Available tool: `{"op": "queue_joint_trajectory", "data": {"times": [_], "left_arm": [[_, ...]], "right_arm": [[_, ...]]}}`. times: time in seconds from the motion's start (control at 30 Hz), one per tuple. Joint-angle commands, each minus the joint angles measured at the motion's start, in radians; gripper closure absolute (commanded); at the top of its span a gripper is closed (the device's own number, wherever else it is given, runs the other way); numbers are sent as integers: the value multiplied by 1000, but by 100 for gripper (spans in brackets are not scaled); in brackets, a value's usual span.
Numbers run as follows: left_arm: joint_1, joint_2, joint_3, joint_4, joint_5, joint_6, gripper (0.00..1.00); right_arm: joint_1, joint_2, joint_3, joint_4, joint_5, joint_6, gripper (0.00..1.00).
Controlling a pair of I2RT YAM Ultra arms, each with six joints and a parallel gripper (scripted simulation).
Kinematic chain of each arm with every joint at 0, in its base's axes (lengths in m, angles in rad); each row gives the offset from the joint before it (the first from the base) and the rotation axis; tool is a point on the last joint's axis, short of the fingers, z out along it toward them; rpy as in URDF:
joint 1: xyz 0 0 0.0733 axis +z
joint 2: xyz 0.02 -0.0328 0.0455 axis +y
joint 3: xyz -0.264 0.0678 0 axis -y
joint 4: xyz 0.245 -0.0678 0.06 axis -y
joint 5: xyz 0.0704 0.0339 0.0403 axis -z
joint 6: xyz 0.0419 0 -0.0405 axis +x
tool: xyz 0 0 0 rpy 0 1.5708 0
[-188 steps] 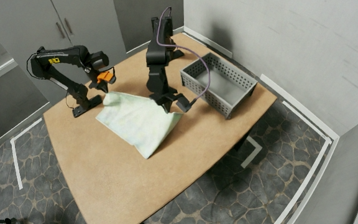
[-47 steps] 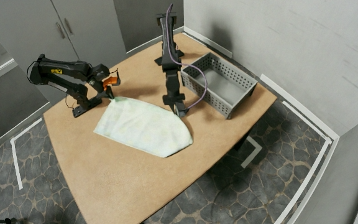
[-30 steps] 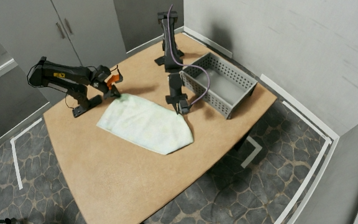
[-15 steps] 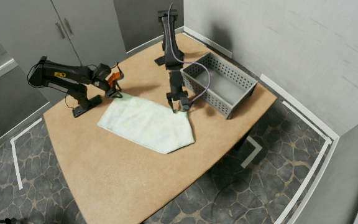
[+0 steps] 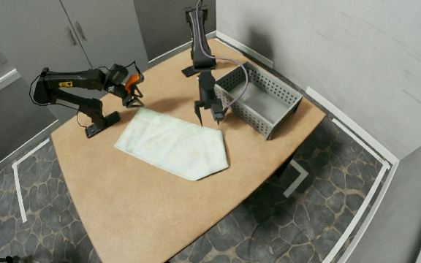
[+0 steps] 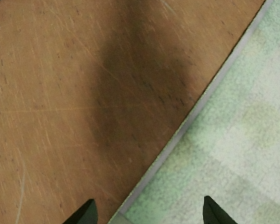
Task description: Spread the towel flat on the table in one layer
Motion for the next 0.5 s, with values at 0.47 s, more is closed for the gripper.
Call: {"op": "queue_joint_trajectory", "data": {"times": [0.47], "left_arm": [[-86, 202, 472, -269, 0, 2, 36]], "right_arm": [[-299, 48, 330, -541, 7, 21, 36]]}}
